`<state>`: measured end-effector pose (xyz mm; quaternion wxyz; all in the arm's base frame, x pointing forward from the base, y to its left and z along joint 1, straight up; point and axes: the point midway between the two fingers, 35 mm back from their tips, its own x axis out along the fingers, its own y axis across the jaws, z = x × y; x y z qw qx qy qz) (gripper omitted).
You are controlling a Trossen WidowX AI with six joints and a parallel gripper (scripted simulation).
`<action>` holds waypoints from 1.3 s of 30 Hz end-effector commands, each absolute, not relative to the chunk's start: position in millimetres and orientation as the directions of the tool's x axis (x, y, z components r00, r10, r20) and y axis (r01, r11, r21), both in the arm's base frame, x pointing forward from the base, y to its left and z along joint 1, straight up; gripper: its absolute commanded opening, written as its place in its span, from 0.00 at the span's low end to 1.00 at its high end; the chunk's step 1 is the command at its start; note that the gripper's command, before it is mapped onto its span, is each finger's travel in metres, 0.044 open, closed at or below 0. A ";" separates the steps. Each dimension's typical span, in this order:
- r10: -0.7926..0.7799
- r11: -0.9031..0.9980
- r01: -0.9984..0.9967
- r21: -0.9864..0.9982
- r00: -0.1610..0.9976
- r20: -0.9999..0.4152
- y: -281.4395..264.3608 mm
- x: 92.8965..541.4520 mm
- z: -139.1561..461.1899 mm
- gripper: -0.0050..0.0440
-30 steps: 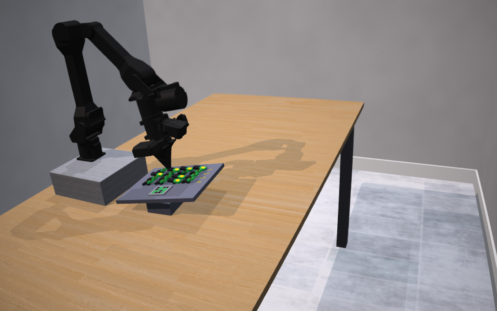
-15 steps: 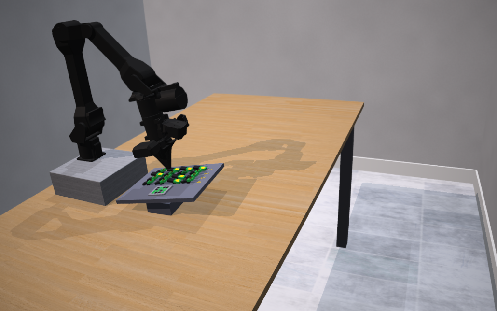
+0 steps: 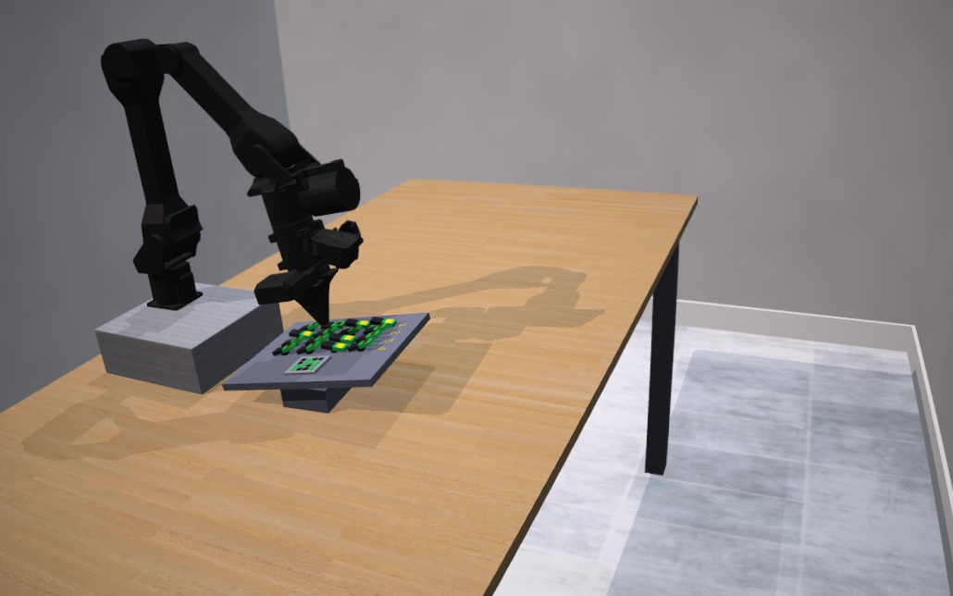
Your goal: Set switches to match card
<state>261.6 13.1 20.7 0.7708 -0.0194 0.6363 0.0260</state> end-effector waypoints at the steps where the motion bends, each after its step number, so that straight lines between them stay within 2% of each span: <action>1: 0.014 0.998 -0.061 0.003 0.194 -0.981 13.6 262.5 20.9 0.00; 3: 0.014 0.998 -0.061 0.003 0.194 -0.981 13.6 262.4 20.5 0.00; 9: 0.013 0.998 -0.062 -0.001 0.223 -0.975 12.8 265.6 80.4 0.00; 12: 0.011 0.998 -0.061 -0.001 0.202 -0.979 12.4 258.1 92.9 0.00; 19: 0.013 0.998 -0.064 0.002 0.181 -0.983 7.8 260.0 89.6 0.00; 27: 0.011 0.998 -0.065 -0.001 0.184 -0.983 -57.4 287.6 93.9 0.00; 32: 0.011 0.998 -0.065 -0.001 0.182 -0.983 -58.7 288.2 92.3 0.00; 39: 0.006 0.998 -0.070 -0.004 0.138 -0.990 -56.6 289.2 53.1 0.00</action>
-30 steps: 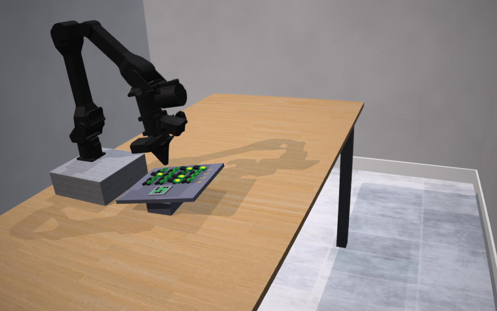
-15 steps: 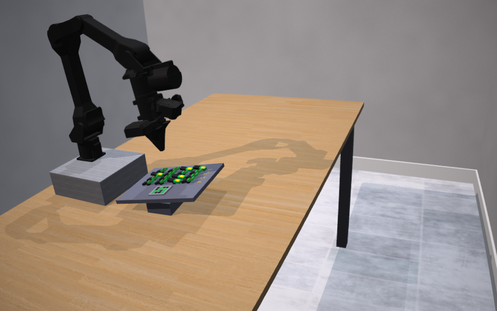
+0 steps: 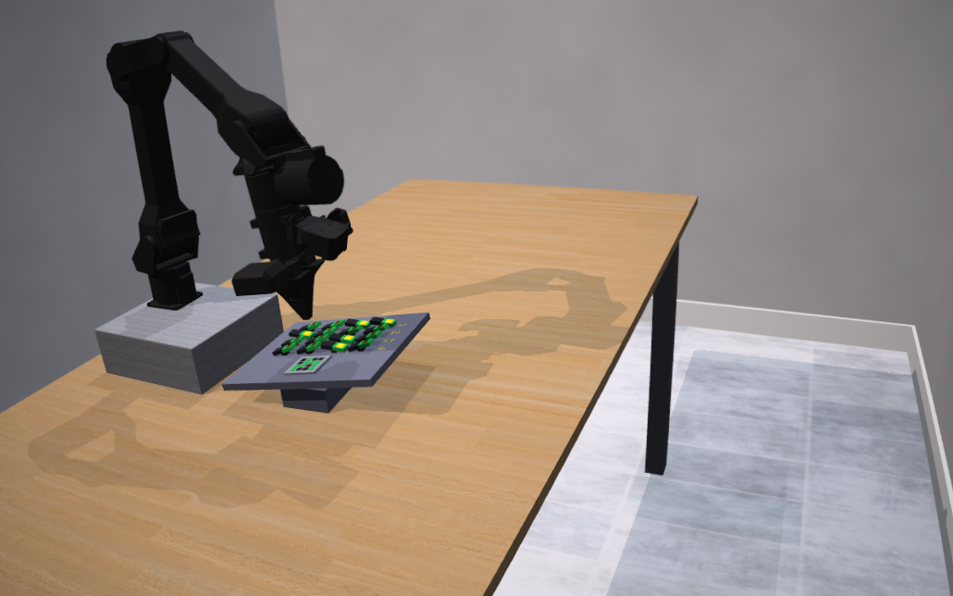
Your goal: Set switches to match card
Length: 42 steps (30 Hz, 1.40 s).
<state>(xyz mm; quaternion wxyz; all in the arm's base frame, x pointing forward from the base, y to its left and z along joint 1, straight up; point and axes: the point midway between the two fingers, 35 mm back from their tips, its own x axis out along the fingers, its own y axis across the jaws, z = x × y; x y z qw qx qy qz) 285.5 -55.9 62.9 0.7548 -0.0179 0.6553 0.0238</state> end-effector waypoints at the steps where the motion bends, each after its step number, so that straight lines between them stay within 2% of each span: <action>1: 0.006 0.998 -0.069 -0.004 0.138 -0.990 -56.6 289.2 53.1 0.00; 23: 0.008 0.998 -0.063 -0.001 0.139 -0.990 -56.1 293.1 29.9 0.00; 42: 0.006 0.998 -0.063 -0.005 0.159 -0.987 -57.2 297.1 35.1 0.00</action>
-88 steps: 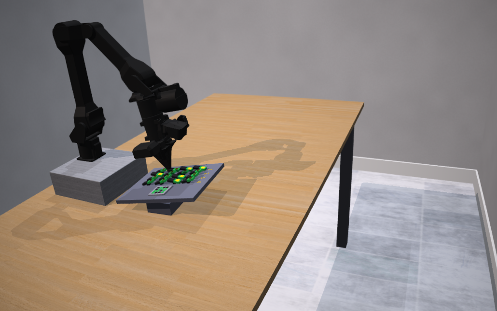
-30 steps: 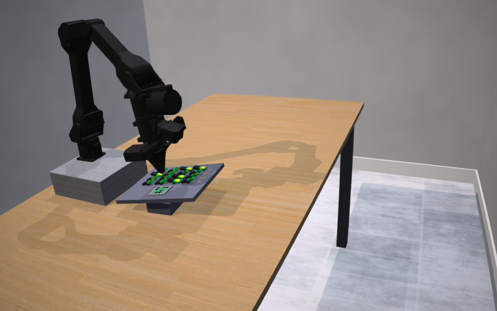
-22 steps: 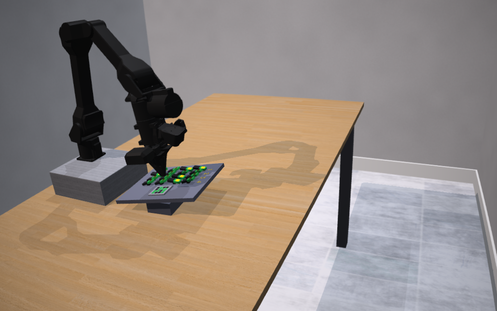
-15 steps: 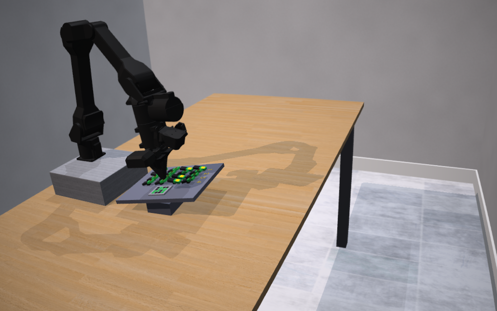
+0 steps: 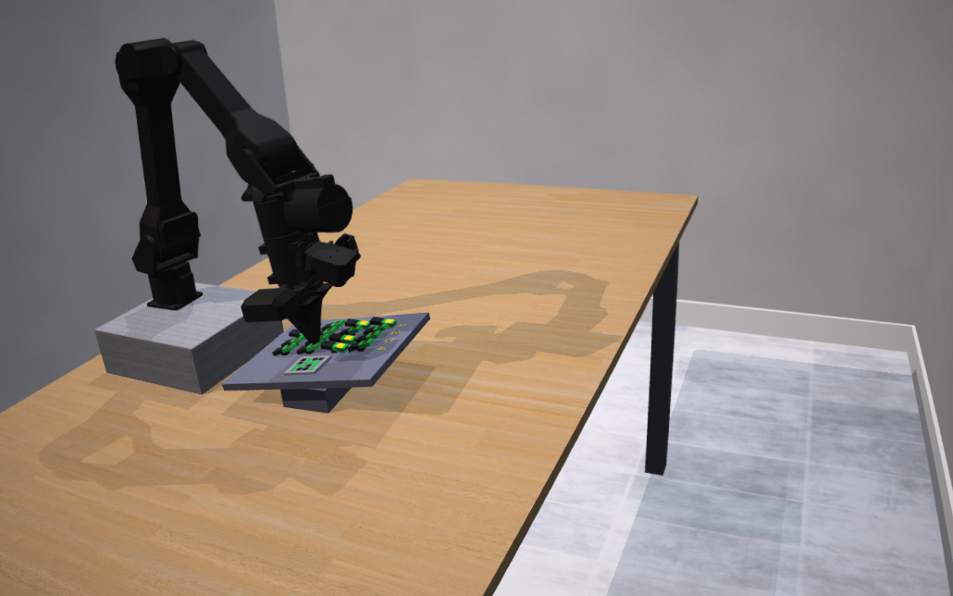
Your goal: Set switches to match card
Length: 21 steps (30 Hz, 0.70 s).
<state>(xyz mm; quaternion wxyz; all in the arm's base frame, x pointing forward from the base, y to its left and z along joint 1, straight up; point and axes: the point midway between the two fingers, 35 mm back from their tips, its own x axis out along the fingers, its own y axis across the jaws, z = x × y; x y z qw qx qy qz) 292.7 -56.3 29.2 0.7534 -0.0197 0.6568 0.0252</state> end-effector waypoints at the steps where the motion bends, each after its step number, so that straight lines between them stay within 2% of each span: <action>1: 0.006 0.998 -0.063 -0.005 0.159 -0.987 -57.2 297.1 35.1 0.00; 21: 0.007 0.998 -0.062 -0.002 0.141 -0.990 -56.3 294.3 27.3 0.00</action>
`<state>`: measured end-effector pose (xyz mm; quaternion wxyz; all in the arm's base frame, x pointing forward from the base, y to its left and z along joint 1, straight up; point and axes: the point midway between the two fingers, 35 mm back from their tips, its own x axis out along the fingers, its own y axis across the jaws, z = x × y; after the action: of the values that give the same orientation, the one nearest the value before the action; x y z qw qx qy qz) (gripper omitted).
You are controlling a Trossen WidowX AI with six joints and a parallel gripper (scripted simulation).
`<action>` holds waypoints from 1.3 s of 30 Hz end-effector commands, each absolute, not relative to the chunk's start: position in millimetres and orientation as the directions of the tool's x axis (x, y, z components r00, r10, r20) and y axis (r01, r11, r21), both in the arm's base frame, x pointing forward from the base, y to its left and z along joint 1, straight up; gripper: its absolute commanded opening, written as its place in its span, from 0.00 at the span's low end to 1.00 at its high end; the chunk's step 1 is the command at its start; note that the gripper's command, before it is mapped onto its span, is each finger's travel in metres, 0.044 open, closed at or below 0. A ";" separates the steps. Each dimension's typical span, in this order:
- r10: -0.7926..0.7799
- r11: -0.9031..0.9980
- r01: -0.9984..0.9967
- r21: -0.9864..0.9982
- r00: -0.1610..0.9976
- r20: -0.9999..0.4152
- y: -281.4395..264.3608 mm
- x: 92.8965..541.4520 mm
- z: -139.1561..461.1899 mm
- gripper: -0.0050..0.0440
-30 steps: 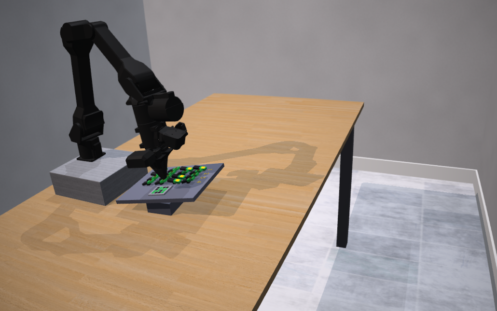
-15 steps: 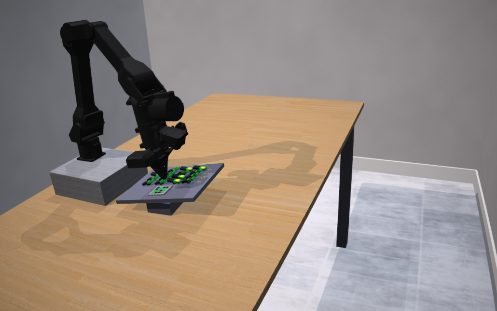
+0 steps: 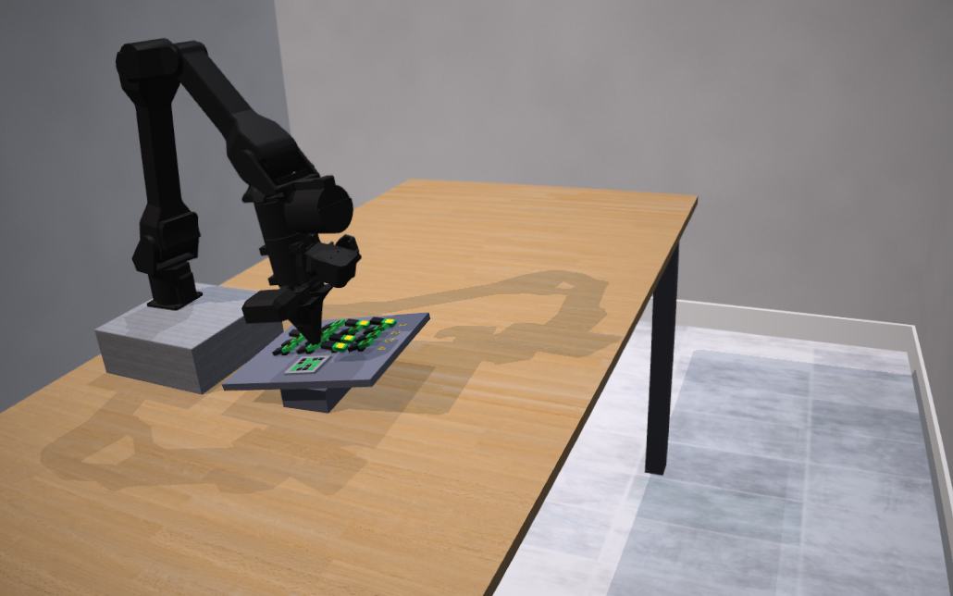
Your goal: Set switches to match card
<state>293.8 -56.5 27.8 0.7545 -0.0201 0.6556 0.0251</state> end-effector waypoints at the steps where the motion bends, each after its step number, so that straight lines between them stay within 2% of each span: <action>1: 0.007 0.998 -0.062 -0.002 0.141 -0.990 -56.3 294.4 27.2 0.00; 21: 0.006 0.998 -0.061 -0.002 0.145 -0.989 -56.5 295.2 25.8 0.00; 29: 0.006 0.998 -0.065 -0.007 0.204 -0.979 -58.8 288.6 98.3 0.00; 35: 0.006 0.998 -0.067 -0.008 0.202 -0.979 -55.7 287.8 99.3 0.00; 39: 0.007 0.998 -0.062 -0.004 0.177 -0.984 -25.3 266.0 90.4 0.00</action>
<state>279.4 -47.9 85.3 0.7637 -0.0190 0.6449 0.0226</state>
